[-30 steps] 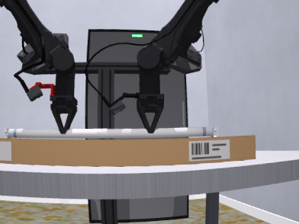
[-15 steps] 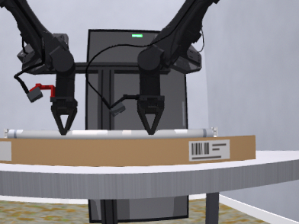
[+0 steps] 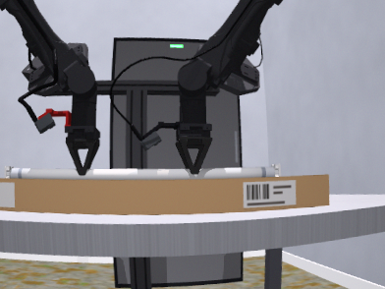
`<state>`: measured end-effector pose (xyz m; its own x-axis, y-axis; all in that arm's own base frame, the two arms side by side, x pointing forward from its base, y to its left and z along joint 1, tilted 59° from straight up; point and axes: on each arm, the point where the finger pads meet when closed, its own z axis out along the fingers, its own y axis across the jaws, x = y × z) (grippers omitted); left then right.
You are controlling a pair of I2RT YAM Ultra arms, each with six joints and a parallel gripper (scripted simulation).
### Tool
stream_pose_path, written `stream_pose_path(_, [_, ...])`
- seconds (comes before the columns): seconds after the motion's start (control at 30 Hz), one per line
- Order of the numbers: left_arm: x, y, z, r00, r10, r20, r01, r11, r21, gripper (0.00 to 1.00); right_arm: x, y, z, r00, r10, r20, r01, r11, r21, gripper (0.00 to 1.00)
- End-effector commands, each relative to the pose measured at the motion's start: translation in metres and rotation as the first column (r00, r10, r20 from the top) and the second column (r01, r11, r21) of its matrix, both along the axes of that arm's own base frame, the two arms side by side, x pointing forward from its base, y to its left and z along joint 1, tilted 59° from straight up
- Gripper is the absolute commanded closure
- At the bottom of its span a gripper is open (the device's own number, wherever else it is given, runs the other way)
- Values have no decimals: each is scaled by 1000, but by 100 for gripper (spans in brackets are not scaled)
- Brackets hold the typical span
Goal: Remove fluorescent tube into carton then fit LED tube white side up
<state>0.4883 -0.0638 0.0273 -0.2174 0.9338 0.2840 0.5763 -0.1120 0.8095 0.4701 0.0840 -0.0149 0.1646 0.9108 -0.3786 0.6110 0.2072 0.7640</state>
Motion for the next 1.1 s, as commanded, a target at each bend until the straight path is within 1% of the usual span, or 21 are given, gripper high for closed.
stream_pose_path(0.0, [1, -14, -1, 999, -32, 8, 32, 999, -22, 51, -7, 9, -14, 999, 19, -38, -19, 1000, -13, 89])
stream_pose_path(0.23, [0, -13, -2, 999, -32, 4, 32, 999, -21, 51, -7, 9, -14, 999, 19, -38, -19, 1000, -13, 89])
stream_pose_path(0.27, [0, -13, -2, 999, -32, 4, 32, 999, -21, 51, -7, 9, -14, 999, 19, -38, -19, 1000, -13, 51])
stream_pose_path(0.83, [0, -13, -2, 999, -32, 4, 32, 999, -21, 51, -8, 8, -14, 999, 15, -36, -15, 1000, -16, 51])
stream_pose_path(0.87, [-17, -6, 5, 1000, -2, -12, 2, 1000, 0, 51, -17, 7, 9, 1000, 3, -7, -3, 1000, -4, 51])
stream_pose_path(1.0, [-28, -12, 12, 1000, 5, -17, -5, 1000, 3, 51, -26, 11, 15, 1000, -1, -10, 1, 1000, -8, 51])
stream_pose_path(1.03, [-20, -18, 18, 1000, -19, 7, 20, 1000, -14, 51, -22, 15, 18, 1000, 13, 2, -13, 1000, -2, 51])
stream_pose_path(1.07, [-20, -18, 18, 1000, -19, 7, 20, 1000, -14, 51, -22, 15, 18, 1000, 13, 2, -13, 1000, -2, 51])
